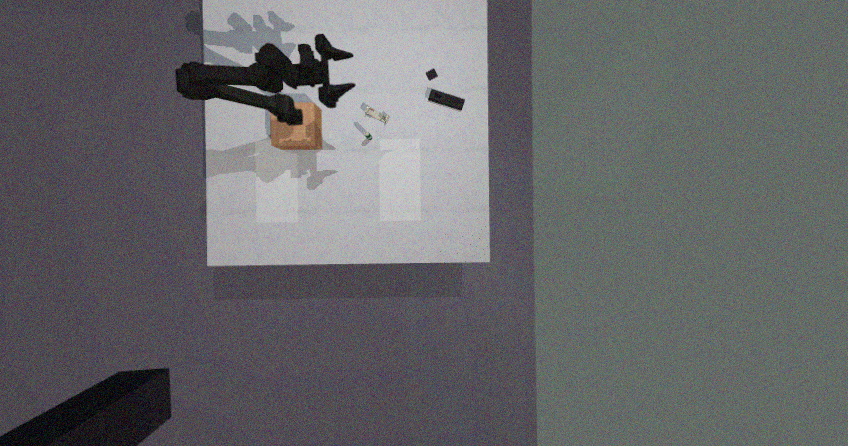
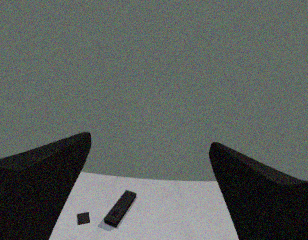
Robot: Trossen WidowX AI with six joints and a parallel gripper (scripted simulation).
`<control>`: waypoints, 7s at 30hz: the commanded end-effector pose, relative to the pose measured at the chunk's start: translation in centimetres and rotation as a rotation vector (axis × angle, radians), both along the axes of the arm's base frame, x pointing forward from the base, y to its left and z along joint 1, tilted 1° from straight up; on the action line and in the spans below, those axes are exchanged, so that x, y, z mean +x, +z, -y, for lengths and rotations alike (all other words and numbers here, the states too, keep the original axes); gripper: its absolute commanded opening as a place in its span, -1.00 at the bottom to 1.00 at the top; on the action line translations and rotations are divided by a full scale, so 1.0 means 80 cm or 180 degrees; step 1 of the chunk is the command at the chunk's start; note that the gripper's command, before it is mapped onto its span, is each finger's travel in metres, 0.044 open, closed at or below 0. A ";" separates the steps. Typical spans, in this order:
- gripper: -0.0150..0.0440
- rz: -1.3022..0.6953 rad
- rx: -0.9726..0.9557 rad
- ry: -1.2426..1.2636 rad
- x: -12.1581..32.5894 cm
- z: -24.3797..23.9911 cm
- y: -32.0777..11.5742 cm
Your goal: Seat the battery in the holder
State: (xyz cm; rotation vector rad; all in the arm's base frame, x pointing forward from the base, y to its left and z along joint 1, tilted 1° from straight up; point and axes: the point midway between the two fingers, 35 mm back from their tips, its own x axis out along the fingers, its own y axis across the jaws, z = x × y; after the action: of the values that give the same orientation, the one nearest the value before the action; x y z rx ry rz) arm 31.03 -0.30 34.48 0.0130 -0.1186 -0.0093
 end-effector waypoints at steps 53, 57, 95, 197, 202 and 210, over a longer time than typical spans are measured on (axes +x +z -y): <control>-0.49 -0.4645 -0.3102 0.2591 0.039 0.123 -0.413; -0.49 -0.4646 -0.3101 0.2592 0.035 0.121 -0.413; -0.49 -0.4656 -0.3090 0.2608 -0.035 0.088 -0.418; 0.29 -0.1502 -0.6864 0.5855 -0.060 0.076 -0.466; 0.29 -0.1502 -0.6864 0.5856 -0.060 0.076 -0.471; -0.22 -0.1502 -0.6864 0.5856 -0.060 0.076 -0.471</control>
State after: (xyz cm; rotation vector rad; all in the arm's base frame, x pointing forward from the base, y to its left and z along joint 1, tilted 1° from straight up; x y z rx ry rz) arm 26.52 -6.41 -2.97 -2.0280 0.4455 1.9273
